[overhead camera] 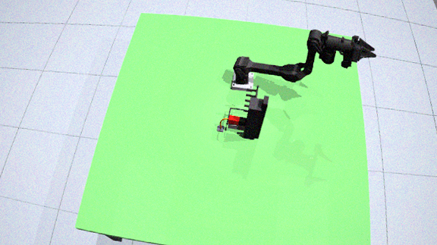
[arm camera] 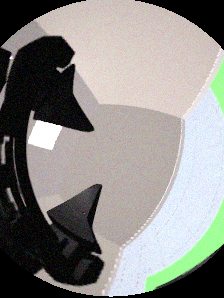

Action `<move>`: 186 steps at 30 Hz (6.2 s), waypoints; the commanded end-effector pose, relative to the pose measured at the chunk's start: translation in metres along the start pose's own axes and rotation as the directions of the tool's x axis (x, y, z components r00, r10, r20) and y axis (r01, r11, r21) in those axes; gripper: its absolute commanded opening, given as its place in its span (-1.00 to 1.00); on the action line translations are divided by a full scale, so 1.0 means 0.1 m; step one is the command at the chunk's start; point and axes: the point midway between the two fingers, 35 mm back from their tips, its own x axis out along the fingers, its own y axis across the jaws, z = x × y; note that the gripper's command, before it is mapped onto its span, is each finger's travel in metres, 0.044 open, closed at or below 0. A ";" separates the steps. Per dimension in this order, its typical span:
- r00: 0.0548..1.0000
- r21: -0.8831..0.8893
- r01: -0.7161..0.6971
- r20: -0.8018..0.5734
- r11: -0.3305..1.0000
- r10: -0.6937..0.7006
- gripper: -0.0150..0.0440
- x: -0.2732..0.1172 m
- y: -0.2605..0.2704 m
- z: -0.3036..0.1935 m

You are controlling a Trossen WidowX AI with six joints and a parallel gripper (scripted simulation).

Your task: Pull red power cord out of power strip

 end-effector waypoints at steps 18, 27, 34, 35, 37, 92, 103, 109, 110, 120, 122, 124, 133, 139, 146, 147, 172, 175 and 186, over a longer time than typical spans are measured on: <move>0.808 0.274 0.043 -0.575 0.961 0.128 0.05 -1.25 0.23 -1.99; 0.546 0.432 0.215 -0.797 0.876 0.259 0.05 -2.29 0.58 -2.72; 0.290 0.491 0.416 -0.869 0.766 0.400 0.05 -3.24 1.00 -2.99; 0.251 0.492 0.449 -0.870 0.745 0.424 0.05 -3.38 1.07 -3.01; 0.172 0.488 0.516 -0.865 0.704 0.472 0.05 -3.67 1.22 -3.01; -0.218 0.034 0.375 0.975 0.927 0.052 0.05 -5.70 2.31 3.08; -0.166 0.469 0.160 0.880 0.868 -0.445 0.05 -5.35 1.38 3.53; -0.166 0.469 0.160 0.880 0.868 -0.445 0.05 -5.35 1.40 3.54; -0.166 0.469 0.160 0.880 0.868 -0.445 0.05 -5.35 1.40 3.54; -0.164 0.469 0.160 0.880 0.868 -0.445 0.05 -5.22 1.37 3.55; -0.164 0.469 0.160 0.880 0.868 -0.445 0.05 -5.19 1.36 3.55; -0.164 0.469 0.160 0.880 0.868 -0.445 0.05 -5.15 1.35 3.56; -0.162 0.469 0.160 0.880 0.868 -0.446 0.05 -5.01 1.31 3.56; -0.162 0.469 0.160 0.880 0.868 -0.446 0.05 -4.96 1.29 3.57; -0.162 0.469 0.160 0.880 0.868 -0.446 0.05 -4.97 1.26 3.63; -0.162 0.469 0.160 0.880 0.868 -0.446 0.05 -4.97 1.25 3.65; -0.161 0.465 0.167 0.883 0.870 -0.441 -0.49 -5.01 1.27 3.65; -0.161 0.465 0.166 0.883 0.869 -0.441 -0.49 -5.05 1.29 3.65; -0.164 0.466 0.165 0.882 0.869 -0.442 -0.49 -5.22 1.33 3.64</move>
